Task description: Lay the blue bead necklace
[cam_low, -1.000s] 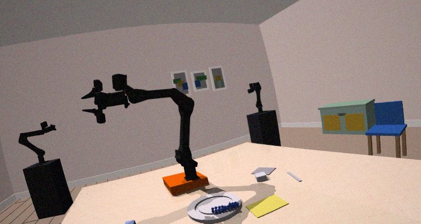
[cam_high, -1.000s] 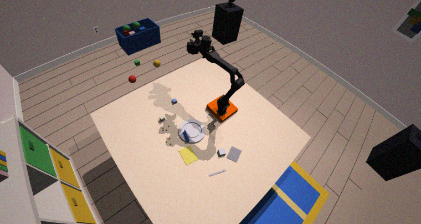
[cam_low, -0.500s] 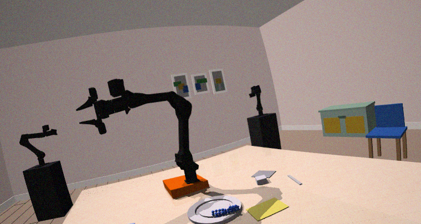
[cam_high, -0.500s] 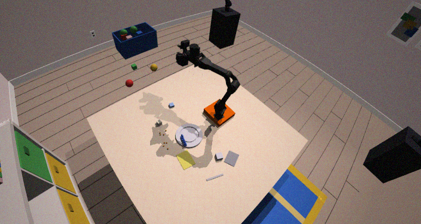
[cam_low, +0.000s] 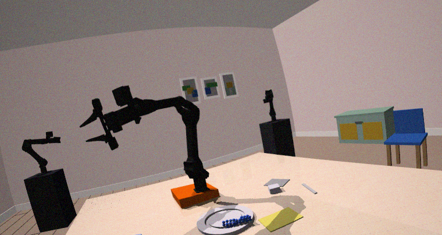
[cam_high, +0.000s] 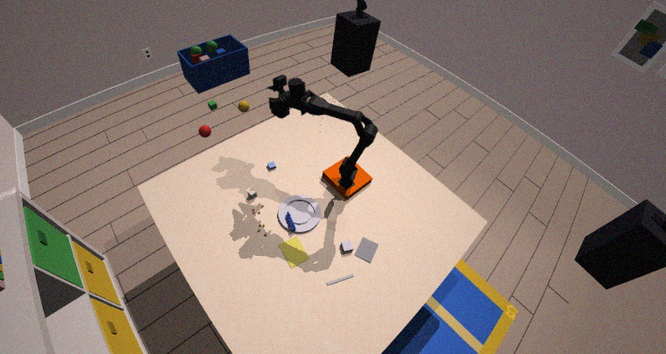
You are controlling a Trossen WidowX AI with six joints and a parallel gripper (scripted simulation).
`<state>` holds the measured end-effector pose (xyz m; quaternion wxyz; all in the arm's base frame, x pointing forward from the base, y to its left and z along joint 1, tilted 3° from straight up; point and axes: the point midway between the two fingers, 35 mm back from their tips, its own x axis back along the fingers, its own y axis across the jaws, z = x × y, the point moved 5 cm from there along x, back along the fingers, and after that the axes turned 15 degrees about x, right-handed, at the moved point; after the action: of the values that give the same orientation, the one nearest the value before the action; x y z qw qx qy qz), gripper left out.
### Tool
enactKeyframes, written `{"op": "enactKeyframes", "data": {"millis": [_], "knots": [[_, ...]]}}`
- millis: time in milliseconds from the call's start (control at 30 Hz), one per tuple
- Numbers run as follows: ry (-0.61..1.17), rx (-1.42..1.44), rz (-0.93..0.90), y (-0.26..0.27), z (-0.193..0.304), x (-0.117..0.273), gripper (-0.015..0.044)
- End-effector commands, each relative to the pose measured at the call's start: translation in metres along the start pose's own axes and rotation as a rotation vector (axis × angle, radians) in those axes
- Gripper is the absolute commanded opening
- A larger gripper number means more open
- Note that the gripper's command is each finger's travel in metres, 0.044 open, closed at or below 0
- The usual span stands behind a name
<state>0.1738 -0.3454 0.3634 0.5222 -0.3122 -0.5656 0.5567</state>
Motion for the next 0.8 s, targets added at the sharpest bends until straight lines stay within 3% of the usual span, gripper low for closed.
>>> {"op": "enactKeyframes", "data": {"millis": [0,767], "knots": [[-0.067,0.008,-0.054,0.012,-0.023,-0.006,0.0250],[-0.421,0.198,-0.291,0.073,-0.153,0.010,0.0250]]}}
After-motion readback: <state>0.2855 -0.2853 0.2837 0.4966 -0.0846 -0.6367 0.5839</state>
